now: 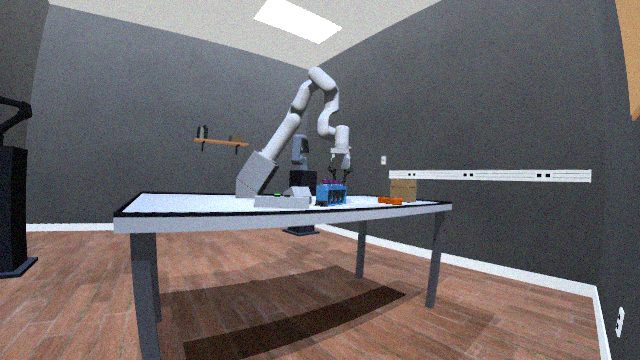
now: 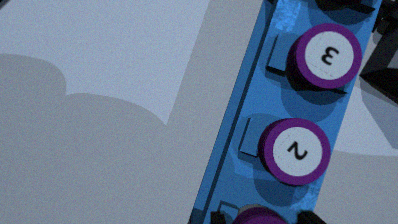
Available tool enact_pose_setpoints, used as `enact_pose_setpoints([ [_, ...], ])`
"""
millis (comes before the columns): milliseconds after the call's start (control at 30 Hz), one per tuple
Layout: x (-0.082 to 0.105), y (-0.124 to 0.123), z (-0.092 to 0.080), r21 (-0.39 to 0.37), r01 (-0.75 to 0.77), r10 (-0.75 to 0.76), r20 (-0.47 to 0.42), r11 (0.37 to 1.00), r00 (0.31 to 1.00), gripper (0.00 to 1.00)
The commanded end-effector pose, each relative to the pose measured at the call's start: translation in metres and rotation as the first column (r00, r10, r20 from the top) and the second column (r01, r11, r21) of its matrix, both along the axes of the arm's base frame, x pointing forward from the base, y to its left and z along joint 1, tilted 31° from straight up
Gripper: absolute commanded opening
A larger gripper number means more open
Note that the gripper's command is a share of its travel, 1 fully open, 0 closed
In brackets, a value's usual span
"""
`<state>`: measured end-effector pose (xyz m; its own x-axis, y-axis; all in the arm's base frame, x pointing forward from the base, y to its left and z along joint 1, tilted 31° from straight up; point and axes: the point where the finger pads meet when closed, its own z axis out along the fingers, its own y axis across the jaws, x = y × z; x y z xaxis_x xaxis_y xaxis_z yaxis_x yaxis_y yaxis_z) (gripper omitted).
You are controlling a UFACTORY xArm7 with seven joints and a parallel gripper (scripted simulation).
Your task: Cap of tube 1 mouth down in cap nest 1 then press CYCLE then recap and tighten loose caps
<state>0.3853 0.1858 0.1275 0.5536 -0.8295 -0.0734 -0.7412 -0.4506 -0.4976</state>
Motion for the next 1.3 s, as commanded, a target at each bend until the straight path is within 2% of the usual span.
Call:
enact_pose_setpoints([
  [0, 0.001, 0.0, 0.0011, 0.025, -0.025, 0.024, 0.01, 0.999, 1.0, 0.46],
  [33, 0.001, 0.0, 0.0011, 0.025, -0.025, 0.024, 0.01, 0.999, 1.0, 0.46],
  [67, 0.001, 0.0, 0.0011, 0.025, -0.025, 0.024, 0.01, 0.999, 1.0, 0.0],
  [533, 0.001, 0.0, 0.0011, 0.025, -0.025, 0.024, 0.01, 0.999, 1.0, 0.0],
  [633, 0.0011, 0.0001, 0.0009, 0.08, 0.106, -0.102, -0.046, 0.991, 0.994, 0.0],
  [767, 0.0011, 0.0002, 0.0007, 0.14, 0.28, -0.262, -0.131, 0.95, 0.956, 0.0],
  [1000, 0.0012, 0.0002, 0.0005, 0.203, 0.565, -0.5, -0.295, 0.8, 0.814, 0.0],
  [1233, 0.0013, 0.0002, 0.0005, 0.204, 0.573, -0.507, -0.3, 0.794, 0.808, 0.0],
  [1267, 0.0013, 0.0002, 0.0005, 0.204, 0.573, -0.507, -0.3, 0.794, 0.808, 0.46],
])
